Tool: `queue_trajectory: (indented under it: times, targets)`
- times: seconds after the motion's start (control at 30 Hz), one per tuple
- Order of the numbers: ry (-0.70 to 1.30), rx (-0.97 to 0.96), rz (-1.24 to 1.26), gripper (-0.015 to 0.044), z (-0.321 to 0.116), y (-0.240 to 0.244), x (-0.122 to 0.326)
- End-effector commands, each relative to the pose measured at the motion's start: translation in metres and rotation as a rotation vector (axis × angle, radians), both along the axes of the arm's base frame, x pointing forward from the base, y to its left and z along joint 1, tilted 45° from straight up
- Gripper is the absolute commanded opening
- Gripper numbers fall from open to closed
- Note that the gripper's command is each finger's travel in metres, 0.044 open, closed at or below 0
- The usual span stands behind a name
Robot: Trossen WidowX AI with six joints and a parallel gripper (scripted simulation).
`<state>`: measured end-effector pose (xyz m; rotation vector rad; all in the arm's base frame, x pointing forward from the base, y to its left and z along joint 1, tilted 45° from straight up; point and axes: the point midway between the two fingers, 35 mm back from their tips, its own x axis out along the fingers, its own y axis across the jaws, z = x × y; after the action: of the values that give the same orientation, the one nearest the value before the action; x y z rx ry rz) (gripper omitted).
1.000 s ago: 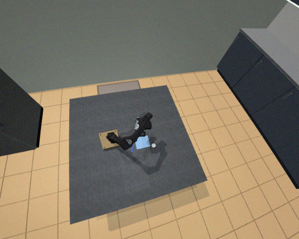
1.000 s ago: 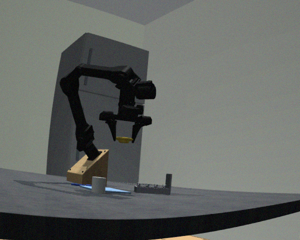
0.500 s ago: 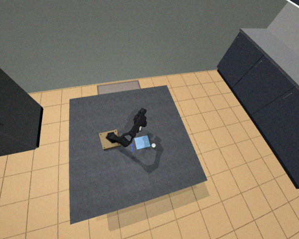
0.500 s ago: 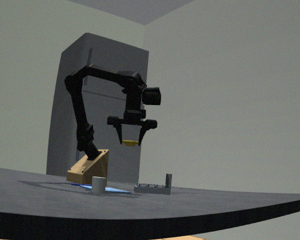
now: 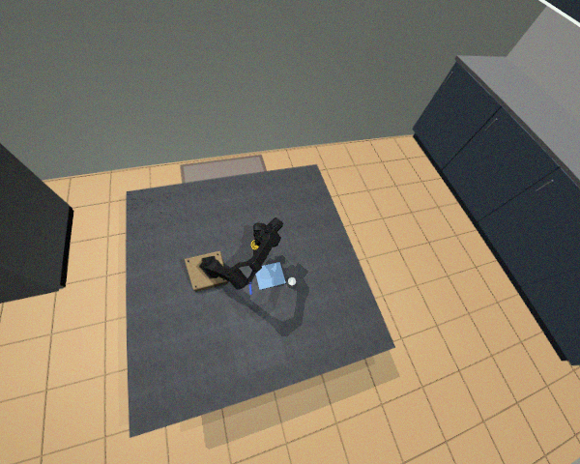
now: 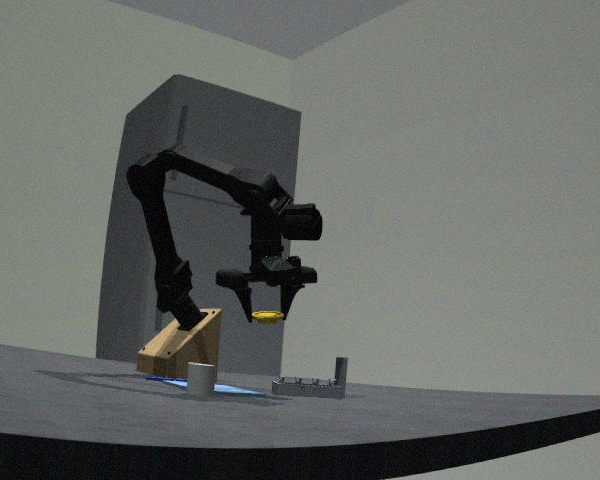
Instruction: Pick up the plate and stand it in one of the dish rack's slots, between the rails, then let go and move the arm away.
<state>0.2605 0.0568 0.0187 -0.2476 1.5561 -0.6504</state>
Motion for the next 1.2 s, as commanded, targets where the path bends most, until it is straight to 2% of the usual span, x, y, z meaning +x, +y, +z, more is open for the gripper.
queue_trajectory:
  times: [0.0, 0.57, 1.17]
  targets:
    - [0.067, 0.08, 0.042, 0.0, -0.011, -0.005, -0.003]
    - [0.202, 0.41, 0.266, 0.0, -0.045, -0.02, -0.005]
    - [0.158, 0.713, 0.602, 0.0, -0.069, -0.034, -0.001]
